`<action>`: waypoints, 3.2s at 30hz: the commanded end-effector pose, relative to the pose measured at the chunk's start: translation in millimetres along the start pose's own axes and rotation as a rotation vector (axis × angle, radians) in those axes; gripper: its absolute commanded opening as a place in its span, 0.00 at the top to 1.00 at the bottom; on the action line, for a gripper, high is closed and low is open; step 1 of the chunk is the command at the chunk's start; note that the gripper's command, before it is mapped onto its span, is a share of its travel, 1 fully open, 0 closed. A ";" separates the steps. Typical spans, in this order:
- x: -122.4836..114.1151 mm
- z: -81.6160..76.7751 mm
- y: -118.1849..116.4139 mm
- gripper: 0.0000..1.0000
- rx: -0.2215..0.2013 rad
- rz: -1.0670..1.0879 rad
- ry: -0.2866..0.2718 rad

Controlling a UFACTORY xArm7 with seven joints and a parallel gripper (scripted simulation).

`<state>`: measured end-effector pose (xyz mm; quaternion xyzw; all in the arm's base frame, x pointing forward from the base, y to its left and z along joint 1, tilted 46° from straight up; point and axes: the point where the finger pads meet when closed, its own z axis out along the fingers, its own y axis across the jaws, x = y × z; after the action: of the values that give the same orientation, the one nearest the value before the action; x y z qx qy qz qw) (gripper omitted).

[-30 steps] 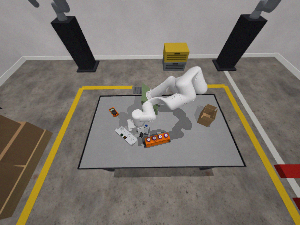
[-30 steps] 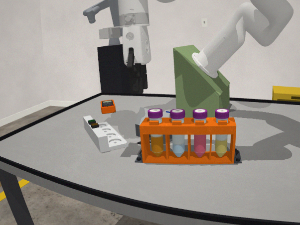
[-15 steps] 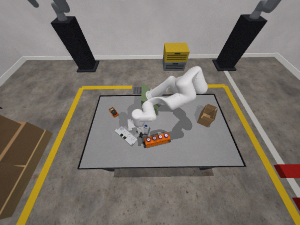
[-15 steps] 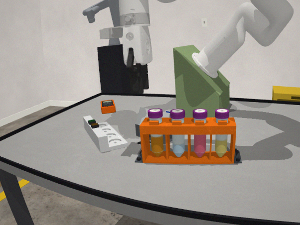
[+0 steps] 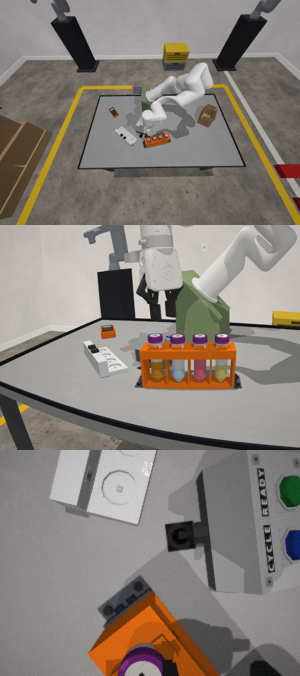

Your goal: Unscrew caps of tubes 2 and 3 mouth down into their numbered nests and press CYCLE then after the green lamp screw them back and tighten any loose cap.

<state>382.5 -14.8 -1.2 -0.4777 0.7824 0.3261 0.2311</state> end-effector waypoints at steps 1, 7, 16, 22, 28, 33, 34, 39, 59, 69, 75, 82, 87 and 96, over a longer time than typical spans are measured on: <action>-30.1 -2.3 7.0 0.54 -0.002 0.108 0.035; -68.8 -0.9 18.0 0.54 -0.002 0.108 0.034; -92.0 -0.2 24.6 0.54 -0.002 0.108 0.034; -91.6 11.8 24.7 0.54 -0.002 0.108 0.034; -91.0 29.8 24.8 0.54 -0.002 0.108 0.034; -90.8 35.3 24.9 0.54 -0.002 0.108 0.034; -90.8 35.3 24.8 0.54 -0.002 0.108 0.034; -90.8 35.8 24.8 0.54 -0.002 0.108 0.034; -90.5 44.8 24.8 0.54 -0.002 0.108 0.034; -90.5 45.3 24.8 1.00 -0.002 0.108 0.034; -90.5 45.3 24.8 1.00 -0.002 0.108 0.034; -90.5 45.2 24.8 1.00 -0.004 0.008 0.034; -90.5 45.1 24.9 1.00 -0.007 -0.192 0.033; -90.5 44.9 24.8 1.00 -0.015 -0.627 0.032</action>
<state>400.8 82.5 35.6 -0.6334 0.6747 0.2719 0.2640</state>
